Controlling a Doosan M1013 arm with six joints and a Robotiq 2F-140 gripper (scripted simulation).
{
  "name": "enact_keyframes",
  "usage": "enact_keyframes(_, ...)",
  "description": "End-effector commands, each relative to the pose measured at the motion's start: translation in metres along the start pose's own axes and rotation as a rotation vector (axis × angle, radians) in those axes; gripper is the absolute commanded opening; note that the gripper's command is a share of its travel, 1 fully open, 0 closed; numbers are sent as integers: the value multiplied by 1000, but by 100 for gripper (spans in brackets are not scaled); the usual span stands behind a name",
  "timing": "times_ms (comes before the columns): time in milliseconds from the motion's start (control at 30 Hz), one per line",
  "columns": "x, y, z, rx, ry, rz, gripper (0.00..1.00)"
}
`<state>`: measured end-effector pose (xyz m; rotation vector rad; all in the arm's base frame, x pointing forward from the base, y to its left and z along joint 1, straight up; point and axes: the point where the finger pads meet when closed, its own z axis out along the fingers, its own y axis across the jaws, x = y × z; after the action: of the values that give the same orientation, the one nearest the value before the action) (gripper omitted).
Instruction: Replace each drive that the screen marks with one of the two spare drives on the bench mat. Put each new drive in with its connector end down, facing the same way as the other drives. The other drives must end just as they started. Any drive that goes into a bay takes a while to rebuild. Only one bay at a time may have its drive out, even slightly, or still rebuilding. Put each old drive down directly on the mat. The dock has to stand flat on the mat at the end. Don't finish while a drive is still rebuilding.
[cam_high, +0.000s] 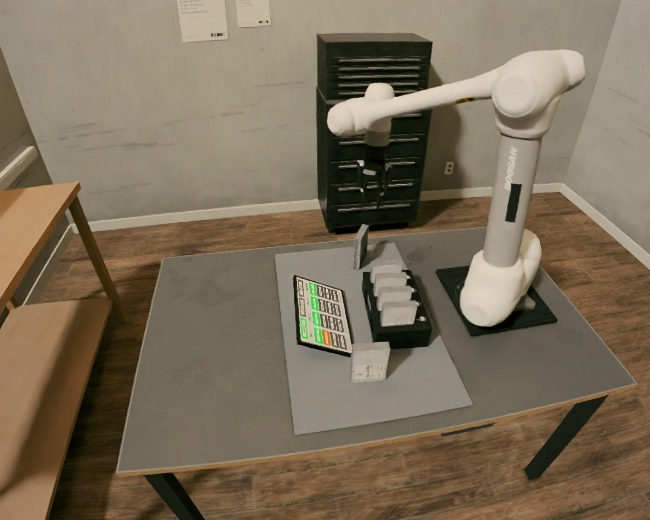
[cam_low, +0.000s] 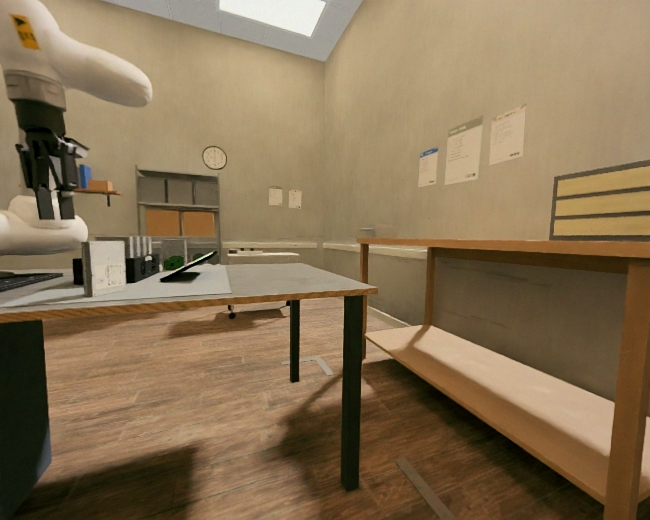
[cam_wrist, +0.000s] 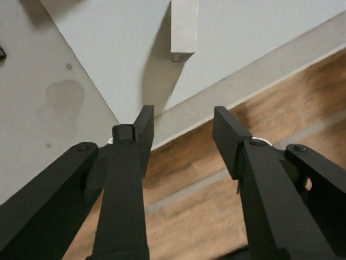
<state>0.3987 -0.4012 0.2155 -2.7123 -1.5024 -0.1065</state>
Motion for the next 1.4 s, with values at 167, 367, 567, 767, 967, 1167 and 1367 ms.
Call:
enact_keyframes(167,0,1,-1,-2,-71,2,40)
enact_keyframes(367,0,1,-1,-2,-72,2,10)
enact_keyframes(567,0,1,-1,-2,-72,2,10)
enact_keyframes(767,0,1,-1,-2,-72,2,10)
enact_keyframes(967,0,1,-1,-2,-72,2,10)
enact_keyframes(1167,0,1,-1,-2,-72,2,10)
enact_keyframes(1367,0,1,-1,-2,-72,2,10)
